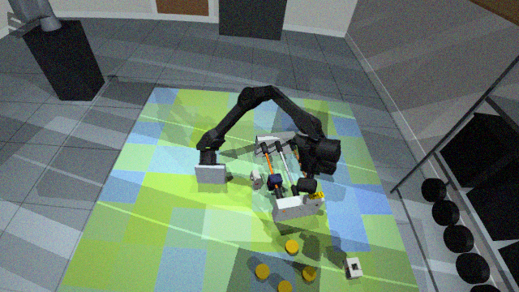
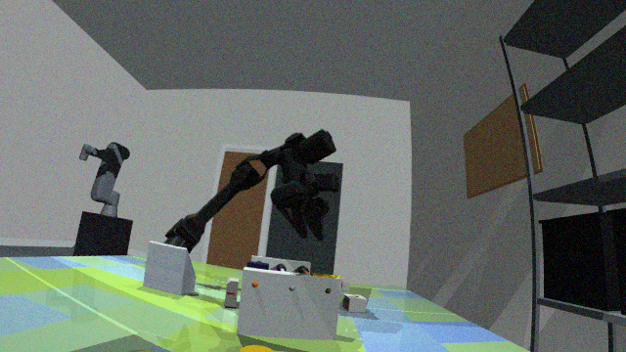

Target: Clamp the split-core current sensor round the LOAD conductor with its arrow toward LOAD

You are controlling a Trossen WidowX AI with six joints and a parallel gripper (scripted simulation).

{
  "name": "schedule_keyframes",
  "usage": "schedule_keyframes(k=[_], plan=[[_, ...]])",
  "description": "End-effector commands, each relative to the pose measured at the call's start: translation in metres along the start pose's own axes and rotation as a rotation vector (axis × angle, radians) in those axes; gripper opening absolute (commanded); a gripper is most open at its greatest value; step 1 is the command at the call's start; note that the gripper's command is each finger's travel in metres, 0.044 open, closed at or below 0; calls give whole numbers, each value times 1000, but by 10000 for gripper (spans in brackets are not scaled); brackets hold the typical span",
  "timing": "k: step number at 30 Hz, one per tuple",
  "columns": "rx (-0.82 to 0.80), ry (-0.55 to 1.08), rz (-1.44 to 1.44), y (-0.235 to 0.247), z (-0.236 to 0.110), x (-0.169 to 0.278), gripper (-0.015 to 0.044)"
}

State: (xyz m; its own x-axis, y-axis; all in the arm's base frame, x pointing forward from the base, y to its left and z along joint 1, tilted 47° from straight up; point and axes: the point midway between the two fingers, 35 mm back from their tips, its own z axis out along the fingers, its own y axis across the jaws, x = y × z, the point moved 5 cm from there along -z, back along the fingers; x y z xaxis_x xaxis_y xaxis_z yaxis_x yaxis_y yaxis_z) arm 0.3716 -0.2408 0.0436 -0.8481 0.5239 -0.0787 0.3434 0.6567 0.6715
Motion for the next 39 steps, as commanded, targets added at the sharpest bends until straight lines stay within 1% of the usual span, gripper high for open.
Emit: schedule_keyframes(k=[1,14,16,24,32,34,39], plan=[[-18,2,-4,0,0,-3,440],[-18,2,-4,0,0,-3,440],[-15,16,-27,2,0,4,440],[-33,199,-308,22,-4,96,440],[-134,375,-588,42,-8,199,440],[-148,391,-614,44,-8,209,440],[-148,391,-615,44,-8,210,440]])
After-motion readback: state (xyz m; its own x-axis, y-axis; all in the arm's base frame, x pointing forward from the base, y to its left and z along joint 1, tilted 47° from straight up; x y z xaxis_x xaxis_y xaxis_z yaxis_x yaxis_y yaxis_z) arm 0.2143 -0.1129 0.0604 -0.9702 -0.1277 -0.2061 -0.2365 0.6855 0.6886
